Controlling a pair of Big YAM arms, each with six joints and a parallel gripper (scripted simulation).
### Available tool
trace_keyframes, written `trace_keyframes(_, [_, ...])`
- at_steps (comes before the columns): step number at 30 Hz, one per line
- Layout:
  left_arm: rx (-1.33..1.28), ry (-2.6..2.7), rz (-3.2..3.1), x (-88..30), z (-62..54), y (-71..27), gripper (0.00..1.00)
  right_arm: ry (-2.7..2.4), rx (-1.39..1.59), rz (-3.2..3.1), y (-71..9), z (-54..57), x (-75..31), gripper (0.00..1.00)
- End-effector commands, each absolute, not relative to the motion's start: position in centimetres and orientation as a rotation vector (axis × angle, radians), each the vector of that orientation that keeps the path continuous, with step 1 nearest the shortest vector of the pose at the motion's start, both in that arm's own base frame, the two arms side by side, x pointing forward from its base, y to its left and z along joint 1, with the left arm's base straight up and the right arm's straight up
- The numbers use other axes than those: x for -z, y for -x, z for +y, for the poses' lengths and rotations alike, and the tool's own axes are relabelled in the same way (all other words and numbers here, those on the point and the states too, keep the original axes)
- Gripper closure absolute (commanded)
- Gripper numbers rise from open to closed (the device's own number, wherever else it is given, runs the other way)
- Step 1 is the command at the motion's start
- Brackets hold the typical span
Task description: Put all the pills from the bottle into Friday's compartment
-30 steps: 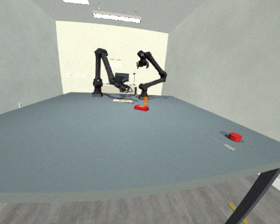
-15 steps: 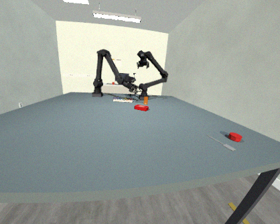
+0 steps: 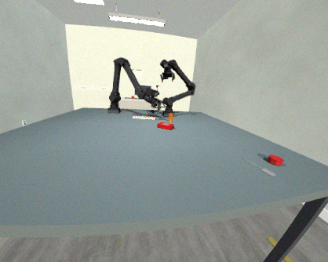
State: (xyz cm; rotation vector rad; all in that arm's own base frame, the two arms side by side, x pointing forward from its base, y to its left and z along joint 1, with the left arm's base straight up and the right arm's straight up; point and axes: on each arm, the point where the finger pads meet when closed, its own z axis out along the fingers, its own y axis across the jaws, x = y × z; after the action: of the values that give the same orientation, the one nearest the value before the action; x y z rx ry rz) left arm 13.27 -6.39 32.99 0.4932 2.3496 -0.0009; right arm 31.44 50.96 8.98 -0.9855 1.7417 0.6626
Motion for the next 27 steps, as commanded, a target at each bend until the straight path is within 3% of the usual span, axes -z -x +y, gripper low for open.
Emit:
trace_keyframes(1, [-0.065,-0.566,2.41,-31.5,-5.8,-13.6,0.0,0.927,-0.696,1.671,-33.1,53.1,-13.2,0.0])
trace_keyframes(27, [-0.027,-0.633,2.62,-26.8,-4.4,-13.4,0.0,0.927,-0.696,1.671,-33.1,53.1,-13.2,0.0])
